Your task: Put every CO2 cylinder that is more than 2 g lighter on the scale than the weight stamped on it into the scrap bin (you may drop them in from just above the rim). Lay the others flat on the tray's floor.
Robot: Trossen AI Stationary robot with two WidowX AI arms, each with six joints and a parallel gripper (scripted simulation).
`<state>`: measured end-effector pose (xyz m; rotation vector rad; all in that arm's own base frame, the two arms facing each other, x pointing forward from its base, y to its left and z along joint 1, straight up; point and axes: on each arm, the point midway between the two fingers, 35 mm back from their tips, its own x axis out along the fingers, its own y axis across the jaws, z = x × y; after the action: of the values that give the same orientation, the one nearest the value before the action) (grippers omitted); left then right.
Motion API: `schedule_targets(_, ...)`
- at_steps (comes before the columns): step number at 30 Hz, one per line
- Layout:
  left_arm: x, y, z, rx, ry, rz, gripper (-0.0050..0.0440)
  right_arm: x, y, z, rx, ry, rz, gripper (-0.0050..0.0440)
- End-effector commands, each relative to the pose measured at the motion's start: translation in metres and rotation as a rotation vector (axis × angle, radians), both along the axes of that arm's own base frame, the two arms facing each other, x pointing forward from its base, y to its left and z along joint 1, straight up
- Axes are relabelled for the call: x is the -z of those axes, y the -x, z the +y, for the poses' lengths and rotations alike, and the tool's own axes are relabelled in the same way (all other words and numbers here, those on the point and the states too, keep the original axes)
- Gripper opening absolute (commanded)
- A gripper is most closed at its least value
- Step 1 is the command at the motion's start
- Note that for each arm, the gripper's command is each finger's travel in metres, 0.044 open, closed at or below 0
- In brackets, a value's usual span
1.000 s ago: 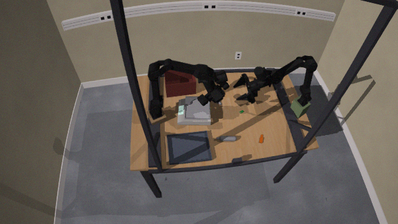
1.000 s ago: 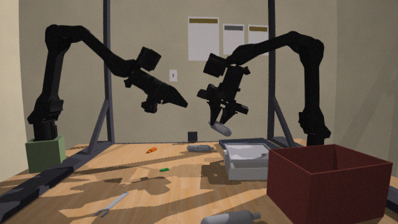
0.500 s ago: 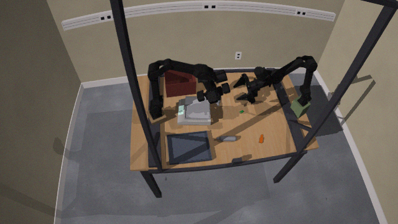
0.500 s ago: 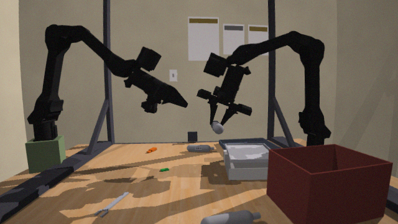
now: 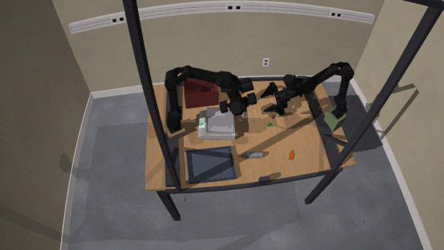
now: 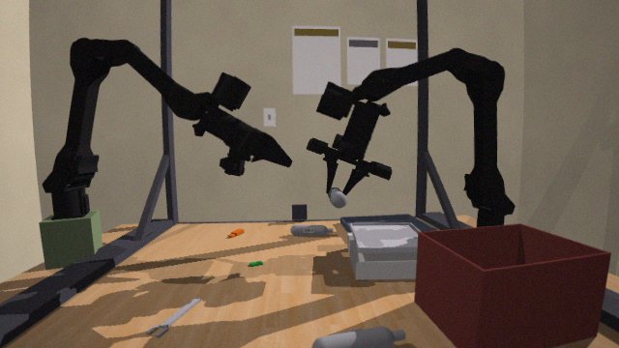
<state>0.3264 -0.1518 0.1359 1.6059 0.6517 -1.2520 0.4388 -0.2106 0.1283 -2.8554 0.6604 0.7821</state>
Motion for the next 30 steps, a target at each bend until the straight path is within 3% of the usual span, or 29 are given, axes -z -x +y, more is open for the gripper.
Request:
schedule_targets(1, -0.010, 0.000, 0.001, 0.001, 0.015, -0.034, -0.0050, -0.014, -0.002, -0.001, 0.002, 0.011, -0.031, 0.0440)
schedule_targets(6, -0.011, 0.001, 0.001, 0.001, 0.030, -0.065, -0.0050, -0.014, -0.002, -0.001, 0.002, 0.011, -0.031, 0.0440)
schedule_targets(11, -0.012, 0.001, 0.001, 0.001, 0.087, -0.192, -0.0050, -0.014, -0.002, -0.001, 0.002, 0.011, -0.031, 0.0440)
schedule_targets(17, 0.006, 0.022, 0.011, 0.000, 0.122, -0.275, -0.0050, -0.014, -0.002, -0.001, 0.002, 0.011, -0.031, 0.0440)
schedule_targets(30, 0.015, 0.021, 0.010, 0.005, 0.214, -0.476, -0.0050, -0.014, -0.002, -0.001, 0.002, 0.011, -0.031, 0.0440)
